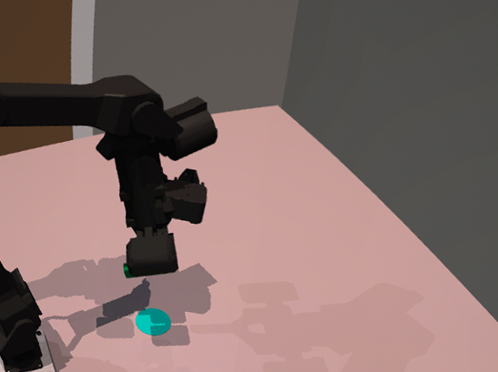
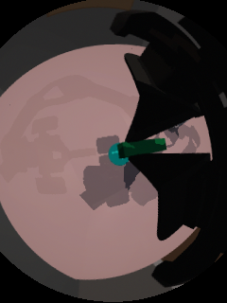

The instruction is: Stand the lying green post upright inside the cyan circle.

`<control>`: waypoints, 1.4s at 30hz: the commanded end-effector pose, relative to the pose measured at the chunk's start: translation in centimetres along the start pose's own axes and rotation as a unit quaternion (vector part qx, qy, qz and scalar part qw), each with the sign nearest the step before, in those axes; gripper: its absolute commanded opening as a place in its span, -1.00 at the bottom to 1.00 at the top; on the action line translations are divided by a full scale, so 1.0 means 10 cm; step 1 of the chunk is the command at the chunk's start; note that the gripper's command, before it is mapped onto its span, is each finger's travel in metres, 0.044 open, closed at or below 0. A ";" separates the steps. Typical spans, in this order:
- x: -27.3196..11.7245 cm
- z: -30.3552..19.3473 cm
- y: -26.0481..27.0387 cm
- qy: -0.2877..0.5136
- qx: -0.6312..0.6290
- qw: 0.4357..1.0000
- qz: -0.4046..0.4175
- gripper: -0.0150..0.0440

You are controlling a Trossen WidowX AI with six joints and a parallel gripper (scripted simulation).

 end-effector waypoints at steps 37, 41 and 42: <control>0.15 0.00 0.14 -0.140 -0.061 0.988 -0.030 -0.42; 0.16 0.00 0.16 -0.153 -0.065 0.986 -0.032 -0.42; 0.16 0.00 0.16 -0.157 -0.066 0.985 -0.032 -0.42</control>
Point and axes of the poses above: the point midway between the two fingers, 35 mm back from their tips, its own x axis out along the fingers, its own y axis across the jaws, z = x × y, the point moved 4 cm from there along -x, back along the fingers, and after that the axes turned 1 degree about -x, right-handed, at the moved point
